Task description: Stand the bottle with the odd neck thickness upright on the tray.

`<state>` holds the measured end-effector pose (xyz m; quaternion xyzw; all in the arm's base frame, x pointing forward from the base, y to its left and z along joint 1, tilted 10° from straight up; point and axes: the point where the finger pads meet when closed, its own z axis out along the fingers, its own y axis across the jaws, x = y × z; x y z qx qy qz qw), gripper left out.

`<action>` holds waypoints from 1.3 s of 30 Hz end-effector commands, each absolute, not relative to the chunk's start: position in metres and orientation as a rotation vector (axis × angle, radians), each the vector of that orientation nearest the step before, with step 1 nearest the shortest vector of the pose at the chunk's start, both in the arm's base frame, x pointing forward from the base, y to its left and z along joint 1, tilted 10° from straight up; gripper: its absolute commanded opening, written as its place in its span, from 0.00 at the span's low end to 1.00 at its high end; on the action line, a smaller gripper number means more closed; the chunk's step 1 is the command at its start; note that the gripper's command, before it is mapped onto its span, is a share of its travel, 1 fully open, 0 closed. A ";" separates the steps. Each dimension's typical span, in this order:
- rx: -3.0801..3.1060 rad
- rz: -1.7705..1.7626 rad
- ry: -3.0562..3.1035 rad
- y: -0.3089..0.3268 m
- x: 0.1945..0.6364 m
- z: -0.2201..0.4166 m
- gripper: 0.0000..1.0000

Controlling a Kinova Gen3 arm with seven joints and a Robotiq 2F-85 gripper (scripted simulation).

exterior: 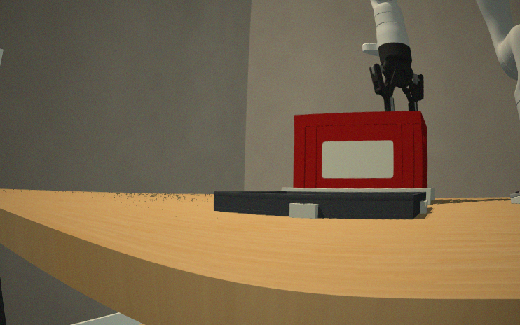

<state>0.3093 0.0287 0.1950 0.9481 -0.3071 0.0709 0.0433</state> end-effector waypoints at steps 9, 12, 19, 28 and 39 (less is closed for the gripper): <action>2.911 0.241 -0.940 0.035 0.309 0.230 0.64; 2.911 0.241 -0.940 0.036 0.308 0.238 0.64; 2.911 0.241 -0.940 0.037 0.307 0.250 0.64; 2.911 0.241 -0.940 0.038 0.306 0.254 0.64; 2.911 0.241 -0.940 0.038 0.306 0.254 0.00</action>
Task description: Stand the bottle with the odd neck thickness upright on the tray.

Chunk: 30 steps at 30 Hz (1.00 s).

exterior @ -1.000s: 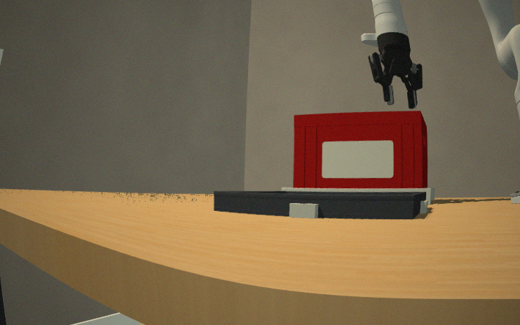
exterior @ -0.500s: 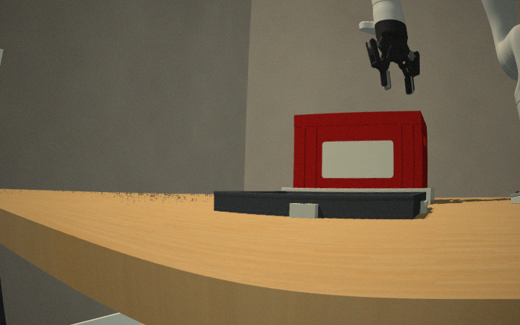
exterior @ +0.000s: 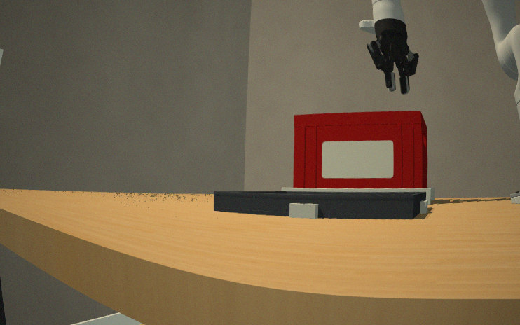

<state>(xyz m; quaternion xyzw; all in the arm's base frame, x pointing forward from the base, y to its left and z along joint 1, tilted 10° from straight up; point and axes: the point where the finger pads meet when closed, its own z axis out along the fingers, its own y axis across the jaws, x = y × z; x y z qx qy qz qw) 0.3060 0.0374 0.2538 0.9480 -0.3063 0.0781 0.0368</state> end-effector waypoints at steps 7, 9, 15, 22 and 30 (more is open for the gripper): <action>2.911 0.241 -0.940 0.038 0.306 0.254 0.00; 2.911 0.241 -0.940 0.038 0.306 0.254 0.00; 2.911 0.241 -0.940 0.038 0.306 0.254 0.00; 2.911 0.241 -0.940 0.038 0.306 0.254 0.00; 2.915 0.234 -0.944 0.024 0.332 0.260 0.00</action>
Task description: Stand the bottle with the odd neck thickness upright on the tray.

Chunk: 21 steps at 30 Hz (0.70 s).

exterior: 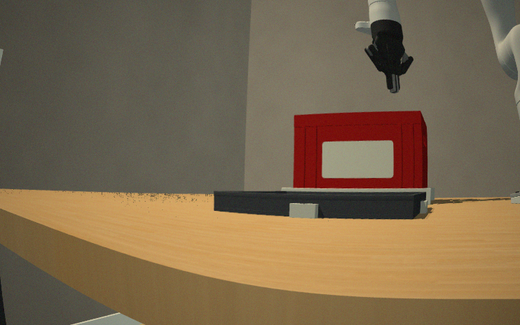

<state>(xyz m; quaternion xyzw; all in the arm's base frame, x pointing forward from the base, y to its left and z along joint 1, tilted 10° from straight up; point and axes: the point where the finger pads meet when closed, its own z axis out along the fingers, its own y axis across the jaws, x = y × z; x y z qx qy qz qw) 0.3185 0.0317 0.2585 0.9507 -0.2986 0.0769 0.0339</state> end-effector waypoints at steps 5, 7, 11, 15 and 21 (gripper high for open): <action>2.916 0.233 -0.946 0.005 0.360 0.266 0.00; 2.915 0.235 -0.945 -0.010 0.377 0.270 0.00; 2.912 0.241 -0.941 -0.032 0.398 0.274 0.00; 2.911 0.241 -0.940 -0.035 0.401 0.275 0.00; 2.911 0.241 -0.940 -0.035 0.401 0.275 0.64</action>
